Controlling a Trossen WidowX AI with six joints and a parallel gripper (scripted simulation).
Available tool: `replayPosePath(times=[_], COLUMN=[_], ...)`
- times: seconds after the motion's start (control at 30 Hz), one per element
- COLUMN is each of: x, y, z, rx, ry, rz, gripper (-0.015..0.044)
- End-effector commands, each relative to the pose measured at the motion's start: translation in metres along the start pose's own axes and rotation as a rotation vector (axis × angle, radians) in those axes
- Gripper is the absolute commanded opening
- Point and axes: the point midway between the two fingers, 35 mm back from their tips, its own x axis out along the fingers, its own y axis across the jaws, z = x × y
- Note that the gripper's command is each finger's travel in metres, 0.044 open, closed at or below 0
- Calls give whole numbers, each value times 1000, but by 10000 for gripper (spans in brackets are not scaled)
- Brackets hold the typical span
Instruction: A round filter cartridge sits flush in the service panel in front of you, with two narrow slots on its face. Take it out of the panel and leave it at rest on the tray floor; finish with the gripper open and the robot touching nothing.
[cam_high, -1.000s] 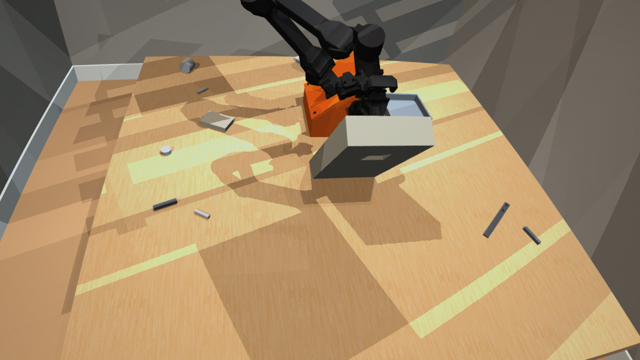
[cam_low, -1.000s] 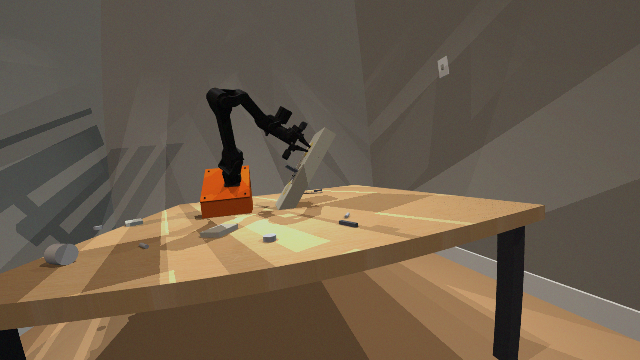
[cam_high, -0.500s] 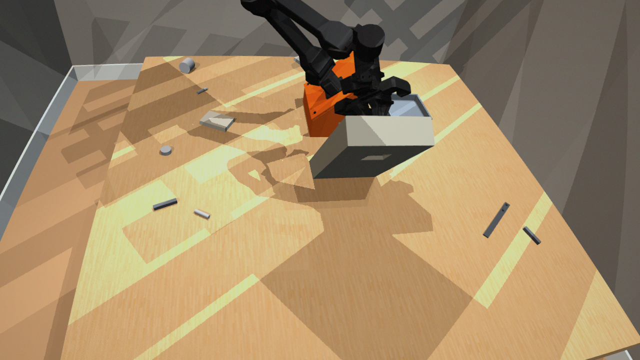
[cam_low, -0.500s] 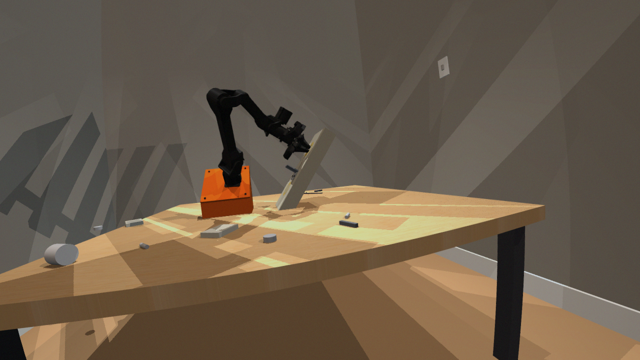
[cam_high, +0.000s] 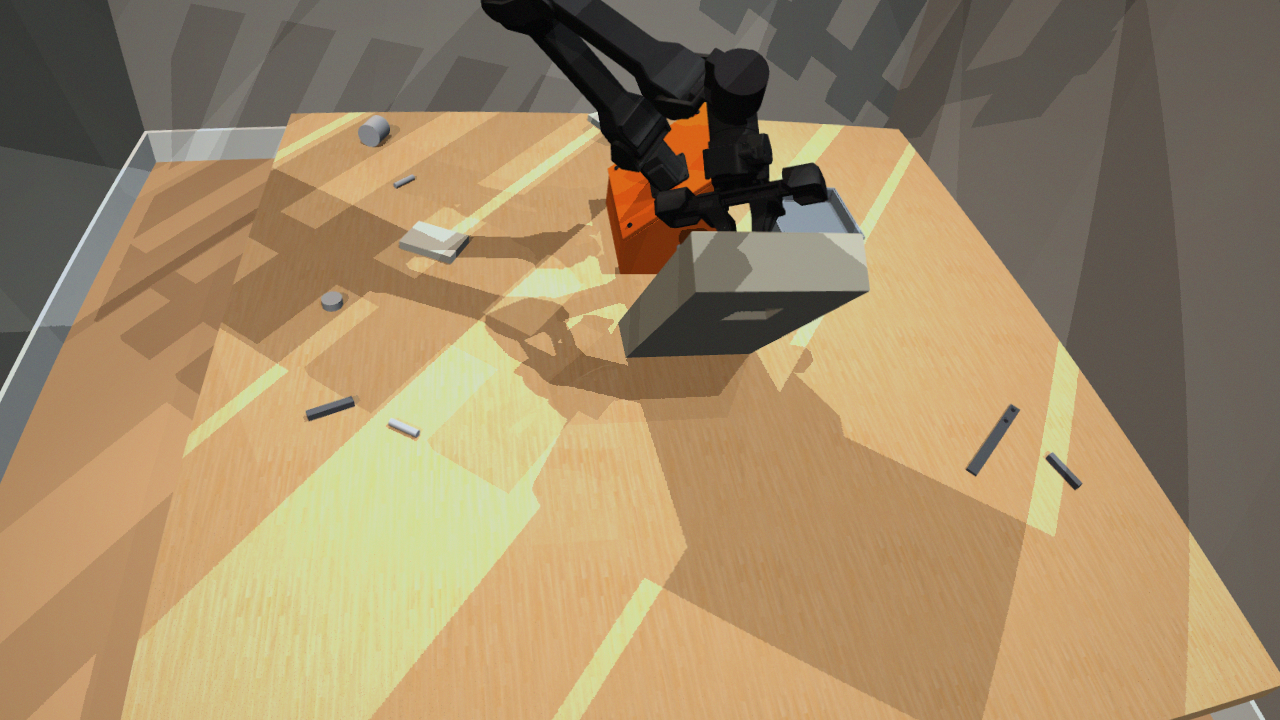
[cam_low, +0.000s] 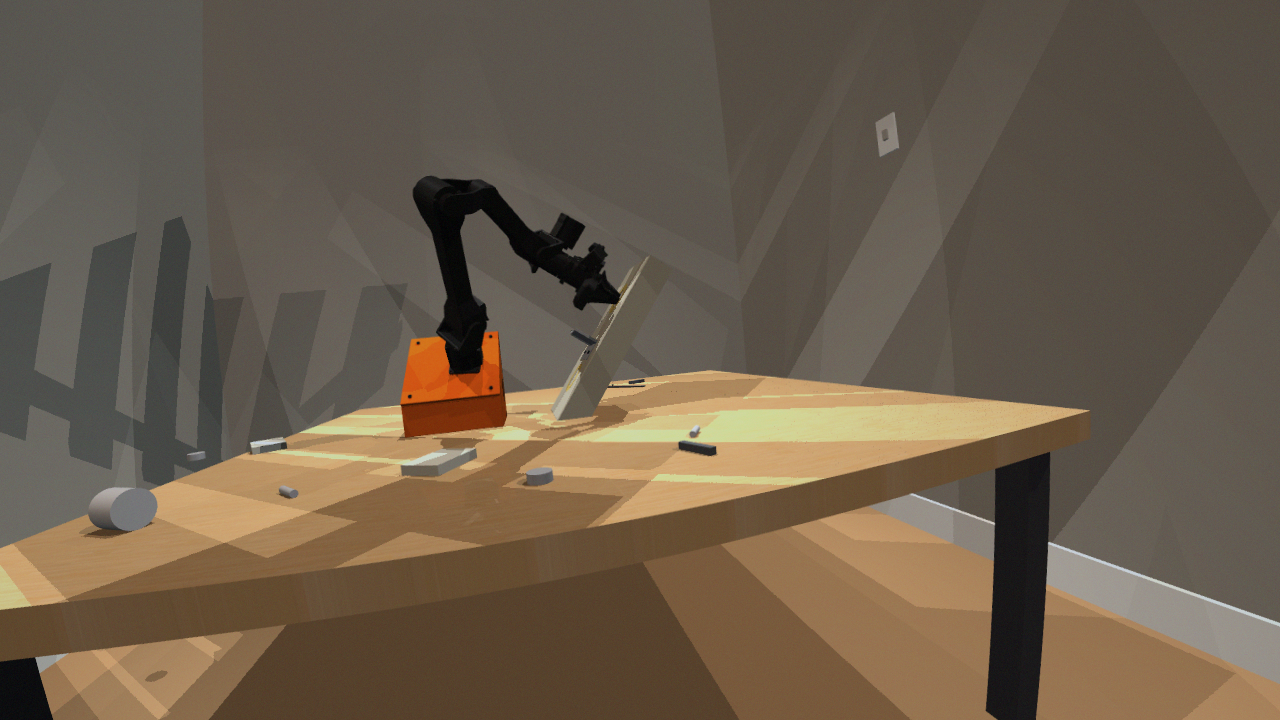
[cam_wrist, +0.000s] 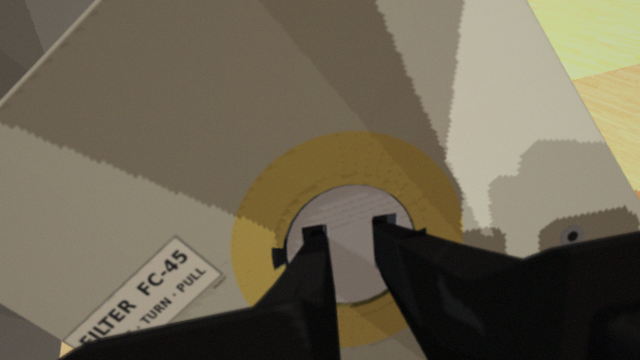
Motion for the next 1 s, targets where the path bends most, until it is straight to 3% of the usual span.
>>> replayPosePath(times=[0.0, 0.97], x=[8, 9], y=[0, 0], z=[1, 1], rx=[-82, 17], ry=[11, 11], rz=[3, 2], gripper=[0, 0])
